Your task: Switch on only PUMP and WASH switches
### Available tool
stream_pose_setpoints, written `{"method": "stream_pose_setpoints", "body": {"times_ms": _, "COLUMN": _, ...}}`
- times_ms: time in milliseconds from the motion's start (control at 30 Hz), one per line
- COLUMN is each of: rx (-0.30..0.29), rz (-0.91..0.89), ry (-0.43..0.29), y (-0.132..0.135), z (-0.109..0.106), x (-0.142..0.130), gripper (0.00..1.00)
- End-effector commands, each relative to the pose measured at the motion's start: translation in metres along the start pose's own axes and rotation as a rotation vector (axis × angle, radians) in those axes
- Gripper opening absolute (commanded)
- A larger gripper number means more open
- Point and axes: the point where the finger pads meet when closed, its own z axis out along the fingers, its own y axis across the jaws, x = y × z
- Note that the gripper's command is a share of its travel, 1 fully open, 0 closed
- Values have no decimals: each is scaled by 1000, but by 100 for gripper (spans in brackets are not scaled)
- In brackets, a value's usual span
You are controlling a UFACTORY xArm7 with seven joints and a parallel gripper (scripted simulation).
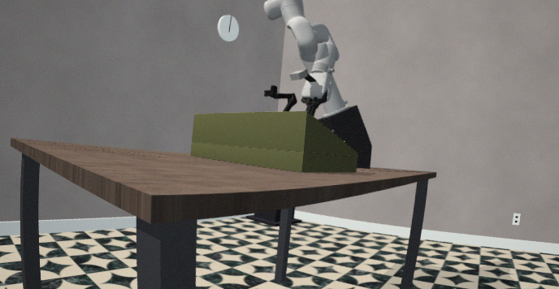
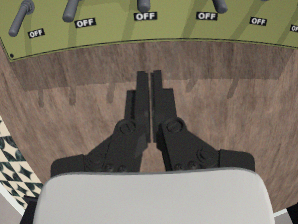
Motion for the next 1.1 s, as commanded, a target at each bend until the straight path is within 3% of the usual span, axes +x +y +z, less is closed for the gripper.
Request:
{"method": "stream_pose_setpoints", "body": {"times_ms": 0, "rx": 4, "rz": 2, "ry": 5, "y": -2, "z": 21, "x": 1, "gripper": 0}}
{"method": "stream_pose_setpoints", "body": {"times_ms": 600, "rx": 4, "rz": 2, "ry": 5, "y": -3, "z": 69, "x": 2, "gripper": 0}}
{"method": "stream_pose_setpoints", "body": {"times_ms": 1067, "rx": 4, "rz": 2, "ry": 5, "y": -3, "z": 77, "x": 2, "gripper": 0}}
